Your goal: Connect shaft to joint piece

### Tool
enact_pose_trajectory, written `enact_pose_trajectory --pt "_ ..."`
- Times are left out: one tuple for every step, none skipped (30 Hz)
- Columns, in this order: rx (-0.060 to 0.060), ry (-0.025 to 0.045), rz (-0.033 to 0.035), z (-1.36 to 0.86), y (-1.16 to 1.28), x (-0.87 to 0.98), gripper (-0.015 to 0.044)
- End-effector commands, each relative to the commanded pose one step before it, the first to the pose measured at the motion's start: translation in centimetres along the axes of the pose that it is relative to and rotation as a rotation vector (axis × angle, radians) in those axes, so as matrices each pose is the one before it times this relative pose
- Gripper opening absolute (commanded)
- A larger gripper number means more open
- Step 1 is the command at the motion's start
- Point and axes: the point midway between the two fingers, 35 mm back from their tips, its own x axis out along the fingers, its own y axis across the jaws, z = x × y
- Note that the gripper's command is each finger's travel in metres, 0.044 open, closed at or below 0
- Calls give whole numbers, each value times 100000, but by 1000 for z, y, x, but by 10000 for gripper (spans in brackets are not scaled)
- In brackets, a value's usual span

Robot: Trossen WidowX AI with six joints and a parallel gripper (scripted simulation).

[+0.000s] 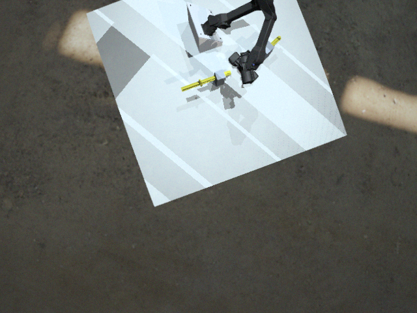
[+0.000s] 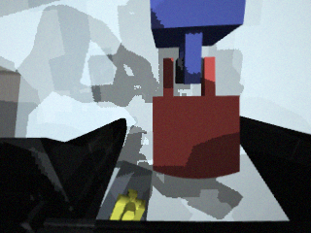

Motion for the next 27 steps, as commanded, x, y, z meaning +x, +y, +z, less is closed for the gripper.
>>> enact_pose_trajectory --pt "-19 12502 1618 303 121 -584 440" --pt "155 3192 33 22 -4 -194 440" --pt "195 3204 -112 13 -14 -208 440" --pt "238 3211 -257 5 -24 -223 440" --pt "283 3212 -402 -4 -35 -237 440" --pt "331 3208 -546 -12 -45 -251 440" --pt "379 3190 -686 -20 -56 -264 440" --pt "340 2543 -651 -23 -52 -221 440" --pt "220 1518 -434 -16 -38 -137 440" --pt "76 505 -152 -6 -13 -46 440" --pt "0 0 0 0 0 0 440" --pt "0 0 0 0 0 0 440" --pt "0 0 0 0 0 0 440" --pt "0 0 0 0 0 0 440" --pt "0 0 0 0 0 0 440" --pt "0 0 0 0 0 0 440" --pt "0 0 0 0 0 0 440" --pt "0 0 0 0 0 0 440" --pt "0 0 0 0 0 0 440" --pt "0 0 0 0 0 0 440" --pt "234 -882 167 18 -26 -21 440" --pt "1725 -65 81 -57 -23 -131 440" --pt "2876 -110 134 -94 -38 -219 440" --pt "3460 -135 160 -110 -47 -265 440" --pt "3461 -138 158 -106 -47 -267 440" --pt "3462 -141 157 -103 -48 -269 440" --pt "3463 -144 157 -100 -49 -271 440"
